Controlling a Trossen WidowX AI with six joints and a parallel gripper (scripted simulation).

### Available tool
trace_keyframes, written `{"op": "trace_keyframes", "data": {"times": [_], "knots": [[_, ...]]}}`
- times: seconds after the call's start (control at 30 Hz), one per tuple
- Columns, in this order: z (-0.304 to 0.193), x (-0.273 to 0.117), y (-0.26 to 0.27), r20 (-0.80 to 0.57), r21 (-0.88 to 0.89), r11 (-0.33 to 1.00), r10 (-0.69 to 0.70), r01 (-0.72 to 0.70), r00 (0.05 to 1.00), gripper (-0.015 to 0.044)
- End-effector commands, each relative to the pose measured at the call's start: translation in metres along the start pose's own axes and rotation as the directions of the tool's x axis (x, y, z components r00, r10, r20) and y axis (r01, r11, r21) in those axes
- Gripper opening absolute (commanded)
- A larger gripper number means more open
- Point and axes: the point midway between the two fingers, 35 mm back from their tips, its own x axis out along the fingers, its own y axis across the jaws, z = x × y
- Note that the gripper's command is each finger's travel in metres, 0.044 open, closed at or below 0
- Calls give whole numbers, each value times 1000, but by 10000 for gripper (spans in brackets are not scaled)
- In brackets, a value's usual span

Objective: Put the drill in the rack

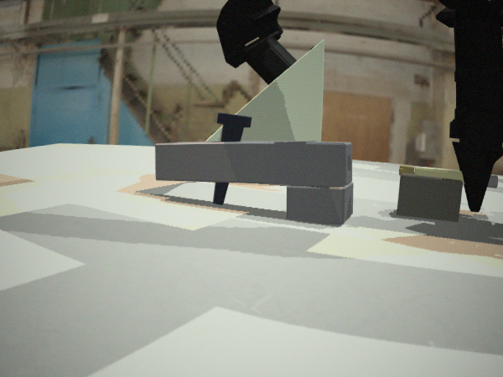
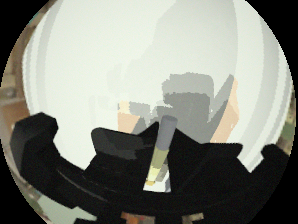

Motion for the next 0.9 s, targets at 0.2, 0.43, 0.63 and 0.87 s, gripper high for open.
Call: {"op": "trace_keyframes", "data": {"times": [0.2, 0.43, 0.63, 0.87], "knots": [[-5, 7, 1, -17, -5, 1000, 7, -7, 1000, 0], [-5, 7, 1, -17, -5, 1000, 7, -7, 1000, 0], [0, 0, 0, 0, -2, 1000, 0, 0, 1000, 53], [0, 0, 0, 0, -2, 1000, 0, 0, 1000, 236]]}}
